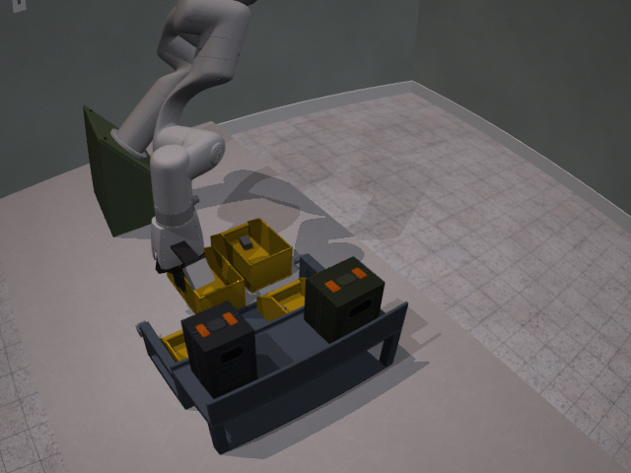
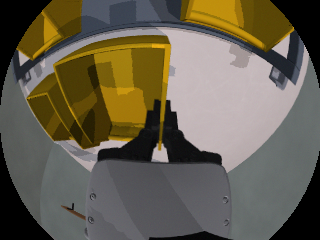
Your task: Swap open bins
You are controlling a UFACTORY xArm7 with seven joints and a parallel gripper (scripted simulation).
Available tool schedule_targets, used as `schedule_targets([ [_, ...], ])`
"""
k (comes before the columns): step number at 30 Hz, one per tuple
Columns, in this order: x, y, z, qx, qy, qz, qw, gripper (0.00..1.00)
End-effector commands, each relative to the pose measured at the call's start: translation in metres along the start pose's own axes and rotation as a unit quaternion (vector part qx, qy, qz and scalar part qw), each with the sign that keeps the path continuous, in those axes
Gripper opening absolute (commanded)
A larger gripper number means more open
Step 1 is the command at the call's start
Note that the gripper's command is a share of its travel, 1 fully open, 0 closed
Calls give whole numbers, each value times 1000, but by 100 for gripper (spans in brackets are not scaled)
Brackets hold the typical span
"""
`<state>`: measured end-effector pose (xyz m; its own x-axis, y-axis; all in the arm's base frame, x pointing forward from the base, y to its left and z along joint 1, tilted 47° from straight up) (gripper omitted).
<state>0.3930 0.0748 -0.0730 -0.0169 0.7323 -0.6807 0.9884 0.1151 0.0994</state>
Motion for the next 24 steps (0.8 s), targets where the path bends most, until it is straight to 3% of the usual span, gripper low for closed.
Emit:
schedule_targets([
  [1, -4, 1, 2, 0, -2, 2, 1000, 0],
  [14, -24, 1, 1, 0, -2, 2, 1000, 0],
  [24, -54, 1, 1, 0, -2, 2, 1000, 0],
])
Point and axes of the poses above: the point where the finger pads meet when closed, its own x axis out along the fingers, its own z axis across the jaws, y = z × x, the point moved 2 cm from there along -x, back along the fingers, and after that the axes turned 4 degrees about -x, right-handed, at the moved point
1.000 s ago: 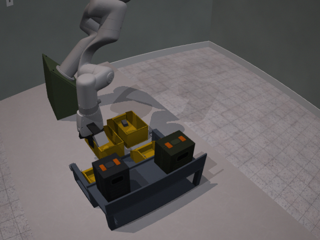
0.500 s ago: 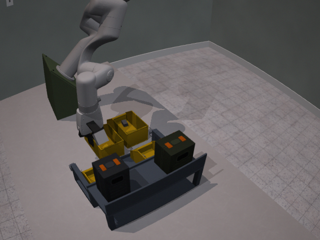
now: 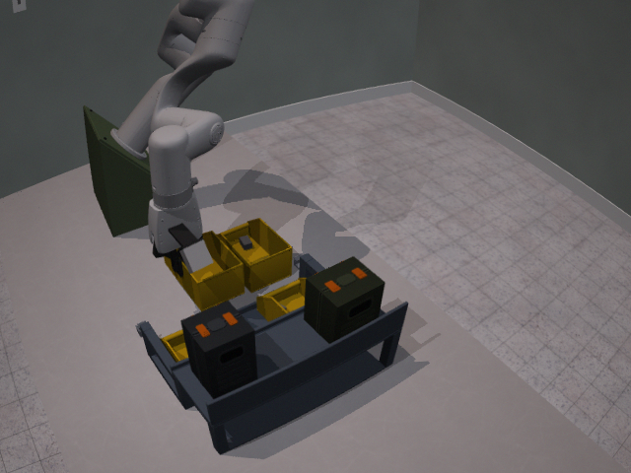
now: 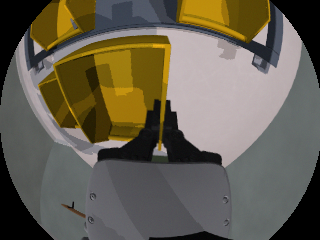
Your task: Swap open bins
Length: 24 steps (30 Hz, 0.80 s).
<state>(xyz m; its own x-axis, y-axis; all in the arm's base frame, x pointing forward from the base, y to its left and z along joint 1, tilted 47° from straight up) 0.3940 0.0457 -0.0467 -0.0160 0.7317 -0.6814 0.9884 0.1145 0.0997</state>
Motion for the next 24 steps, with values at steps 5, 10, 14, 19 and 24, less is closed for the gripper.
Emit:
schedule_targets([
  [5, -29, 1, 1, 0, -1, 2, 1000, 0],
  [10, -36, 1, 1, 0, -1, 2, 1000, 0],
  [14, -42, 1, 1, 0, -1, 2, 1000, 0],
  [19, -47, 1, 1, 0, -1, 2, 1000, 0],
  [24, -48, 1, 1, 0, -1, 2, 1000, 0],
])
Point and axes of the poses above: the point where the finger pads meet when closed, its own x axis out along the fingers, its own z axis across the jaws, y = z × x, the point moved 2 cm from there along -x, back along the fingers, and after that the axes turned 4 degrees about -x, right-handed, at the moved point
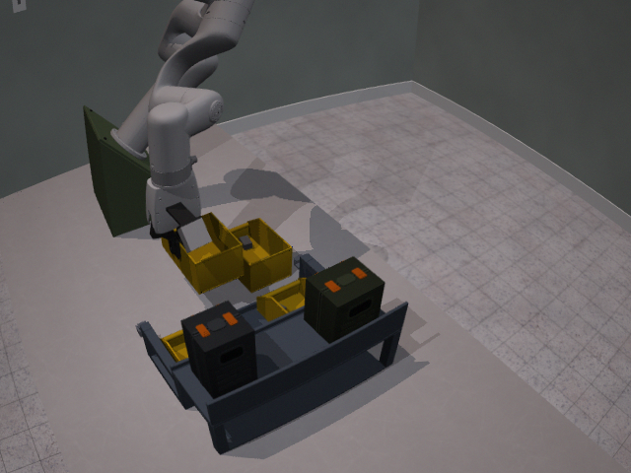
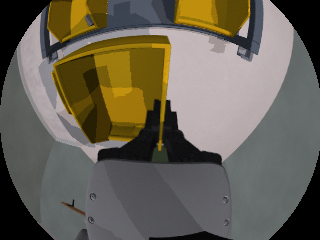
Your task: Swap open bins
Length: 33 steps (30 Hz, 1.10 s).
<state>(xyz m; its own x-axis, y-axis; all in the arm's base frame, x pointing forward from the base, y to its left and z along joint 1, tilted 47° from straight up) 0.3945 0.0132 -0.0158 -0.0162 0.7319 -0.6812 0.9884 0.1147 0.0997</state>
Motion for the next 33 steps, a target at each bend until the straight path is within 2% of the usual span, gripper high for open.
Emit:
schedule_targets([
  [1, -3, 1, 1, 0, -1, 2, 1000, 0],
  [19, -3, -1, 7, 0, -1, 2, 1000, 0],
  [23, -3, -7, 27, 0, -1, 2, 1000, 0],
  [32, -4, -28, 100, 1, -1, 2, 1000, 0],
  [33, -4, -28, 100, 1, -1, 2, 1000, 0],
])
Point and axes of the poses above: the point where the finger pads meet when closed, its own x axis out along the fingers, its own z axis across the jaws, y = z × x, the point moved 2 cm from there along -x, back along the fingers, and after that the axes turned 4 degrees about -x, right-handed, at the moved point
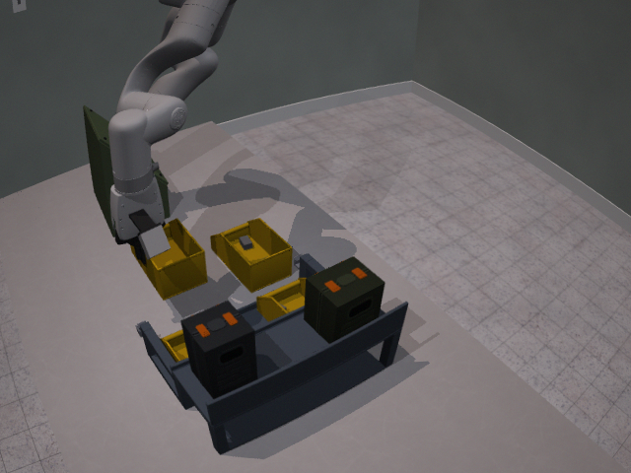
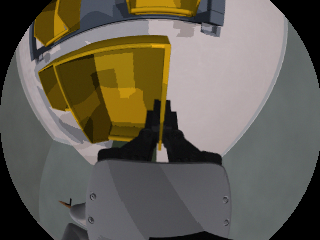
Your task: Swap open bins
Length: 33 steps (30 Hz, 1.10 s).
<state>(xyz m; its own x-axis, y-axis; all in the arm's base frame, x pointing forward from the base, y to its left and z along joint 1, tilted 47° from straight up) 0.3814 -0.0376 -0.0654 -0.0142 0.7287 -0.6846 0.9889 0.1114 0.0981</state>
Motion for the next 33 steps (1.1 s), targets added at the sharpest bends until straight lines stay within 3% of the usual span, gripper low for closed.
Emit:
schedule_targets([
  [1, 0, -4, 32, -1, 1, 1, 1000, 0],
  [8, 0, -13, 61, -1, 1, 1, 1000, 0],
  [33, 6, -14, 63, -1, 1, 1, 1000, 0],
])
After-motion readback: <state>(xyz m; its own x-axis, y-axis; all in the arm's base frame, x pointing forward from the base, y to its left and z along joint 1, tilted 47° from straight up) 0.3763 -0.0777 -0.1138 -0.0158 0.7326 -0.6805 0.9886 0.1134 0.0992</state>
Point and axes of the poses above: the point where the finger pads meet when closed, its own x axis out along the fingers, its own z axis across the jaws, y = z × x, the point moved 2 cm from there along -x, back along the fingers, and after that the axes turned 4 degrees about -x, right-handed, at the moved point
